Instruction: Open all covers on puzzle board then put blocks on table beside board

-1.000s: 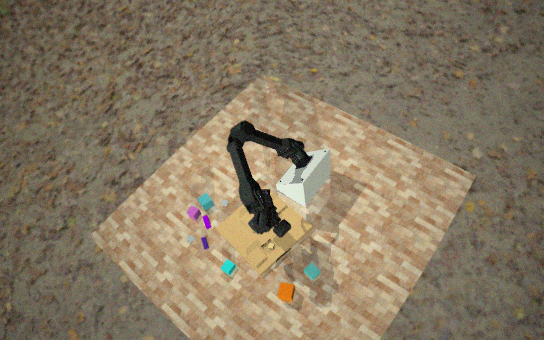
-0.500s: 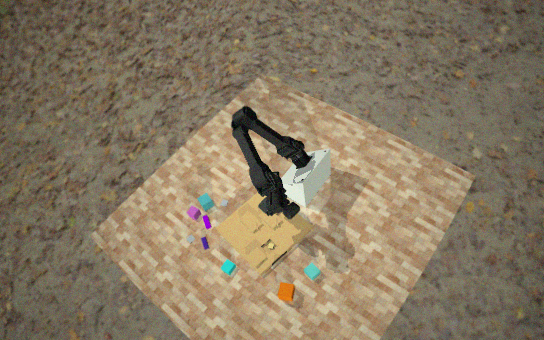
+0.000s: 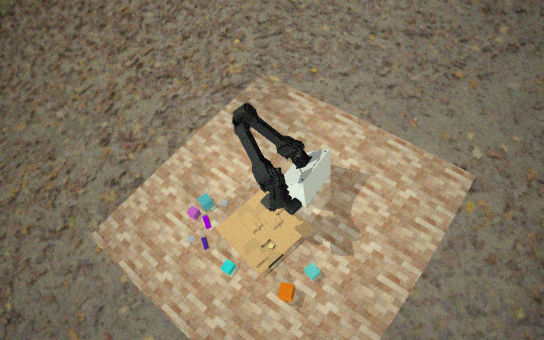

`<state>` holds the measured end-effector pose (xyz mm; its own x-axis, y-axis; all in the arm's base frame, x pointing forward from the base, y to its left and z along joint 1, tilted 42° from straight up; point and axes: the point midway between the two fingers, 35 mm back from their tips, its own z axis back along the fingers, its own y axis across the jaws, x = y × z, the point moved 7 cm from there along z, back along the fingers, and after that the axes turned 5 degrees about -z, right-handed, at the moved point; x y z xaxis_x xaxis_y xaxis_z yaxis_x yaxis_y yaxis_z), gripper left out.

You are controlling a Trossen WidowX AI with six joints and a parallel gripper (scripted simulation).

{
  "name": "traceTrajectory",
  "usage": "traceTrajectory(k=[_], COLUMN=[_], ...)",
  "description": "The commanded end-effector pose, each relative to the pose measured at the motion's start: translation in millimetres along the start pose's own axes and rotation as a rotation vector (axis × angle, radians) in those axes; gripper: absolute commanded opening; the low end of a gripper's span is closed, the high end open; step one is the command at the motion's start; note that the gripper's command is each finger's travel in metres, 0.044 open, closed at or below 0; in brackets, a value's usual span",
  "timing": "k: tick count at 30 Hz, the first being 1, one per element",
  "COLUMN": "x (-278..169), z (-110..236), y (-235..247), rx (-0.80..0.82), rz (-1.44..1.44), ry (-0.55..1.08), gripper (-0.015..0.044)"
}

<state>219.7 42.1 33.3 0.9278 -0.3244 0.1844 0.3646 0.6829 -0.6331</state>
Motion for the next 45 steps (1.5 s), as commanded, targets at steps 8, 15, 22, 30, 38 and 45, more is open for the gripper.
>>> traceTrajectory(k=[8, 15, 22, 30, 38, 45], x=[-0.4, -0.3, 0.2, 0.6, 0.8, 0.8], z=[0.0, -1.6, -8.3, -16.4, -24.3, -31.4], y=[0.3, 0.5, 1.1, 1.6, 2.0, 2.1], rx=[0.005, 0.005, 0.005, 0.006, 0.006, 0.006], rz=[-0.007, -0.007, -0.007, -0.007, -0.007, -0.007], ry=[0.001, 0.001, 0.001, 0.001, 0.001, 0.001], gripper=[0.0000, 0.0000, 0.0000, 0.0000, 0.0000, 0.0000])
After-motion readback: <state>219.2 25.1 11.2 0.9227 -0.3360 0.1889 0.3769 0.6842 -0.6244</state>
